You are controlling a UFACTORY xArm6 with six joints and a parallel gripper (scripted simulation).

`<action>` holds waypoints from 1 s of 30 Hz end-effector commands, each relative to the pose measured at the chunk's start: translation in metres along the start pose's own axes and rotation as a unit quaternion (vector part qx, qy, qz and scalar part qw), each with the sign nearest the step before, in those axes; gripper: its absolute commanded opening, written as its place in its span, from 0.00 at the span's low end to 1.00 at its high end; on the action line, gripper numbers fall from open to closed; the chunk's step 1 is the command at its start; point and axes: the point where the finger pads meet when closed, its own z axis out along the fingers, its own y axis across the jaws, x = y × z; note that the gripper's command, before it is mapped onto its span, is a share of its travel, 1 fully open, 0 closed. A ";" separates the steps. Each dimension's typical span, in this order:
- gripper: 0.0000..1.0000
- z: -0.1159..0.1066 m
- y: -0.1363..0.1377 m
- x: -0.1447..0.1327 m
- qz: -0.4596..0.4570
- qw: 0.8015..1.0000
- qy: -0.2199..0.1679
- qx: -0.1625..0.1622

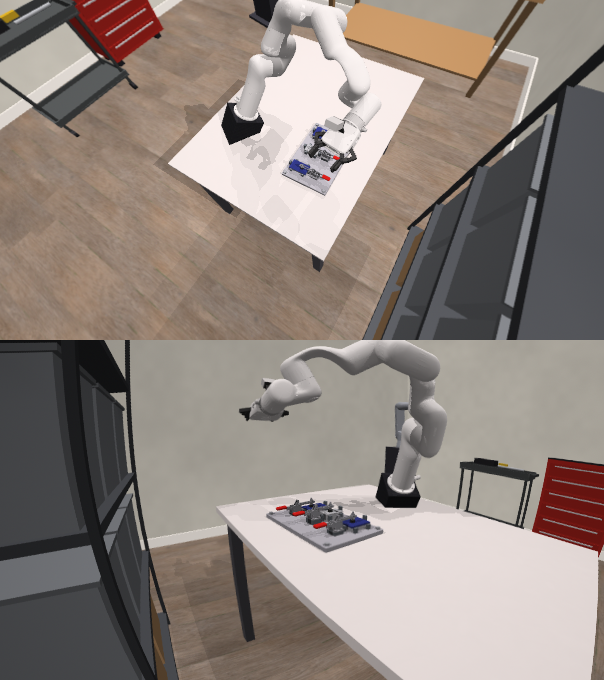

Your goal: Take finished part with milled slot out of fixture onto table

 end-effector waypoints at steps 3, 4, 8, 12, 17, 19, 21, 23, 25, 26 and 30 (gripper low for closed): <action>1.00 0.033 0.048 0.006 -0.011 0.997 -0.041 -0.068; 1.00 0.036 0.054 0.006 -0.012 0.996 -0.046 -0.076; 1.00 0.049 0.077 0.007 -0.016 0.992 -0.069 -0.106; 1.00 0.054 0.089 0.006 -0.017 0.989 -0.081 -0.121; 1.00 0.070 0.129 0.004 -0.019 0.978 -0.125 -0.167; 1.00 0.074 0.141 0.003 -0.019 0.973 -0.140 -0.180; 1.00 0.078 0.154 0.002 -0.018 0.969 -0.155 -0.194; 1.00 0.081 0.166 0.000 -0.017 0.963 -0.171 -0.206; 1.00 0.084 0.179 -0.002 -0.015 0.958 -0.187 -0.218; 1.00 0.085 0.185 -0.003 -0.014 0.955 -0.196 -0.224; 1.00 0.089 0.210 -0.007 -0.009 0.942 -0.231 -0.245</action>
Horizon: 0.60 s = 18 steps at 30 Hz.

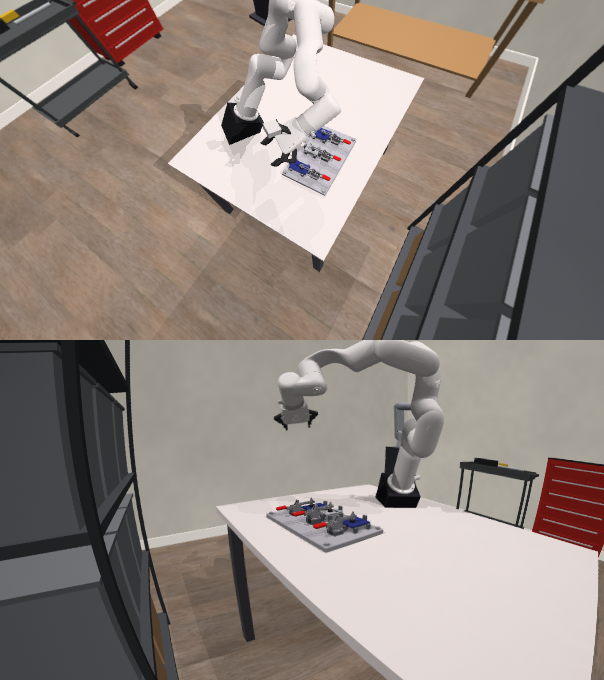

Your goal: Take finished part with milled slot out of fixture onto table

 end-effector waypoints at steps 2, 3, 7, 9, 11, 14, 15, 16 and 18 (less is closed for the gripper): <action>1.00 0.028 0.039 0.000 0.000 0.997 -0.072 -0.041; 1.00 0.031 0.043 -0.001 0.001 0.996 -0.081 -0.045; 1.00 0.044 0.064 -0.006 0.004 0.990 -0.124 -0.063; 1.00 0.050 0.075 -0.009 0.007 0.987 -0.147 -0.070; 1.00 0.056 0.085 -0.012 0.010 0.982 -0.170 -0.076; 1.00 0.062 0.099 -0.017 0.015 0.976 -0.203 -0.082; 1.00 0.062 0.099 -0.017 0.015 0.976 -0.203 -0.082; 1.00 0.062 0.099 -0.017 0.015 0.976 -0.203 -0.082; 1.00 0.069 0.115 -0.025 0.023 0.965 -0.246 -0.086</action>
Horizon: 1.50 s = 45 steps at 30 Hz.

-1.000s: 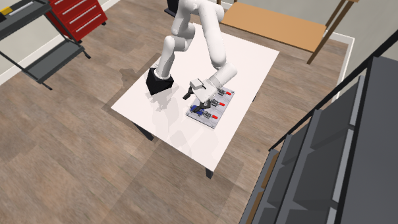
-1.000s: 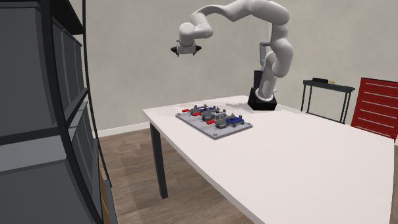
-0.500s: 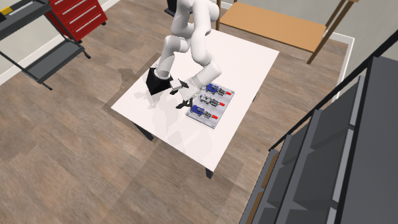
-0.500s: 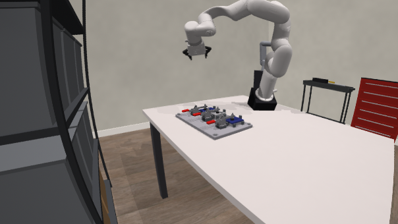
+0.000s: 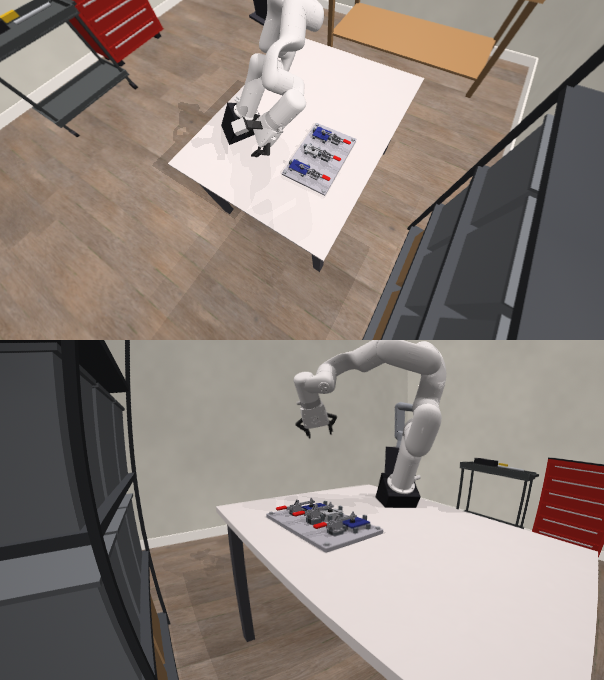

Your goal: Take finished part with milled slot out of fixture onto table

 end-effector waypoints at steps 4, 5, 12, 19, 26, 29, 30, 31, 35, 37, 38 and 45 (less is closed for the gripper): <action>1.00 0.028 0.039 -0.006 0.010 0.993 -0.115 -0.009; 1.00 0.031 0.043 -0.008 0.012 0.992 -0.127 -0.008; 1.00 0.044 0.063 -0.019 0.026 0.979 -0.204 0.006; 1.00 0.052 0.077 -0.029 0.043 0.961 -0.271 0.032; 1.00 0.056 0.087 -0.039 0.064 0.938 -0.333 0.071; 1.00 0.057 0.088 -0.041 0.068 0.933 -0.344 0.079; 1.00 0.057 0.088 -0.041 0.068 0.933 -0.344 0.079; 1.00 0.057 0.088 -0.041 0.068 0.933 -0.344 0.079; 1.00 0.057 0.088 -0.041 0.068 0.933 -0.344 0.079; 1.00 0.057 0.088 -0.041 0.068 0.933 -0.344 0.079; 1.00 0.057 0.088 -0.041 0.068 0.933 -0.344 0.079; 1.00 0.057 0.088 -0.041 0.068 0.933 -0.344 0.079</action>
